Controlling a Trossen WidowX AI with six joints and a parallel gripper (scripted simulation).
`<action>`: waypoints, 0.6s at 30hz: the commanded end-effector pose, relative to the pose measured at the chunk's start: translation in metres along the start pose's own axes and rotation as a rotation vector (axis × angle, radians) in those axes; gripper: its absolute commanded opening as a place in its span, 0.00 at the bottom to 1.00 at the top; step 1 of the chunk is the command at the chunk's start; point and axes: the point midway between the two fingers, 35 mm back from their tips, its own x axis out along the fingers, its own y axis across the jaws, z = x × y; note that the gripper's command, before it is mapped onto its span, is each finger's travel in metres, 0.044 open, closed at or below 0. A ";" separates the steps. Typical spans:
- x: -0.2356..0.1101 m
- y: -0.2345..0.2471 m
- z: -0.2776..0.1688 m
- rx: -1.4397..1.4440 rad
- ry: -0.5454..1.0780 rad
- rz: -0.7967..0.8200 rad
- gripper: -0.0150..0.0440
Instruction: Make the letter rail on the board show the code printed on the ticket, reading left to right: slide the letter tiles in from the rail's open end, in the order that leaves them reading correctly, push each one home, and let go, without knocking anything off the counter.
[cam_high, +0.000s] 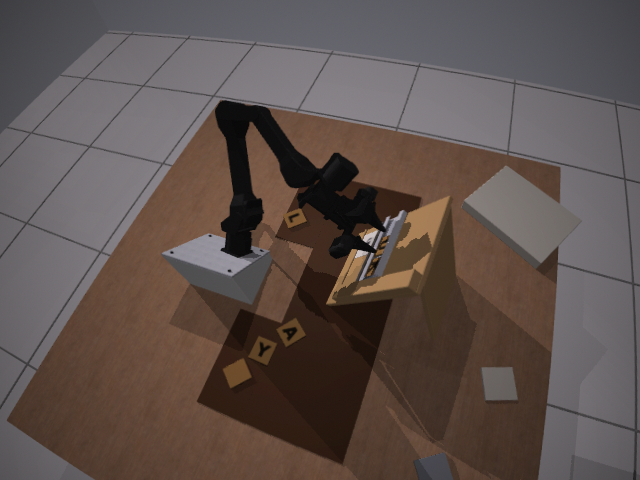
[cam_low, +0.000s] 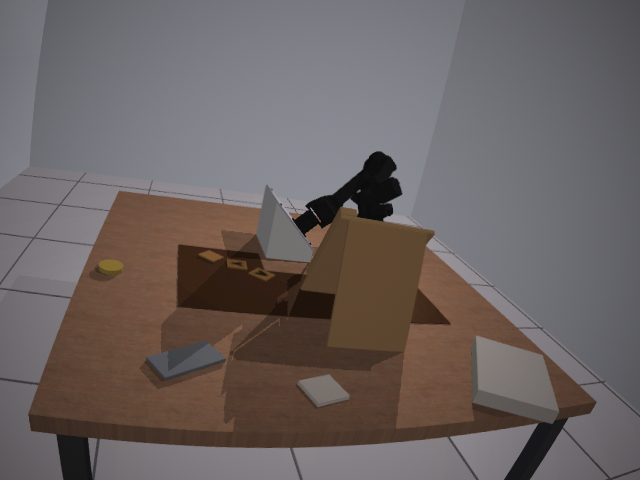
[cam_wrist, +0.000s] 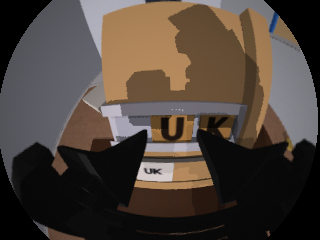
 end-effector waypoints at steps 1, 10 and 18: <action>-0.004 0.000 -0.001 -0.004 0.004 0.001 0.75; -0.009 -0.001 0.000 -0.004 0.004 0.000 0.75; -0.014 -0.001 0.001 -0.004 0.004 0.000 0.75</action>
